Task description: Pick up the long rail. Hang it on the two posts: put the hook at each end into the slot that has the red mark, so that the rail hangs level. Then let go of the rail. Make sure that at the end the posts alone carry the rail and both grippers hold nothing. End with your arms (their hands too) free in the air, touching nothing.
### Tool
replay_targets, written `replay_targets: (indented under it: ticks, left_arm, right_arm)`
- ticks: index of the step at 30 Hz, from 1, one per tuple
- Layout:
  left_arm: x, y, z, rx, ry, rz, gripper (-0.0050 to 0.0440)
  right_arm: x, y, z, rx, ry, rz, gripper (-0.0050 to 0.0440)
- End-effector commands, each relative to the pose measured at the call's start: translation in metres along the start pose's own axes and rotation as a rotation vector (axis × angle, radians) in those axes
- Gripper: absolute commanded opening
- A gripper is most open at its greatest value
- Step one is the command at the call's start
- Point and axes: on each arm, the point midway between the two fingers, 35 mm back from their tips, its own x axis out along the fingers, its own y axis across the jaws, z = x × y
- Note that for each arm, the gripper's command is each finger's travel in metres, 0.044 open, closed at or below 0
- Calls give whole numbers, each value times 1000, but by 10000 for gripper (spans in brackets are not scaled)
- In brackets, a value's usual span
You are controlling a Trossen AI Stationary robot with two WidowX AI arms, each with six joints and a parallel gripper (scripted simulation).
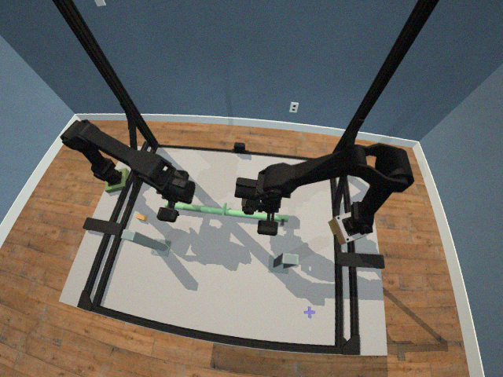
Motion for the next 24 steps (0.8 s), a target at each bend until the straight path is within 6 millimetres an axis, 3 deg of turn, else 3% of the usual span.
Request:
replay_targets:
  ticks: [1,15,24]
  left_arm:
    - [-1,0,0,0,-1,0,440]
    - [-1,0,0,0,-1,0,440]
    - [13,0,0,0,-1,0,440]
  right_arm:
    - [-2,0,0,0,-3,-1,440]
    - [-1,0,0,0,-3,-1,440]
    - [12,0,0,0,-3,-1,440]
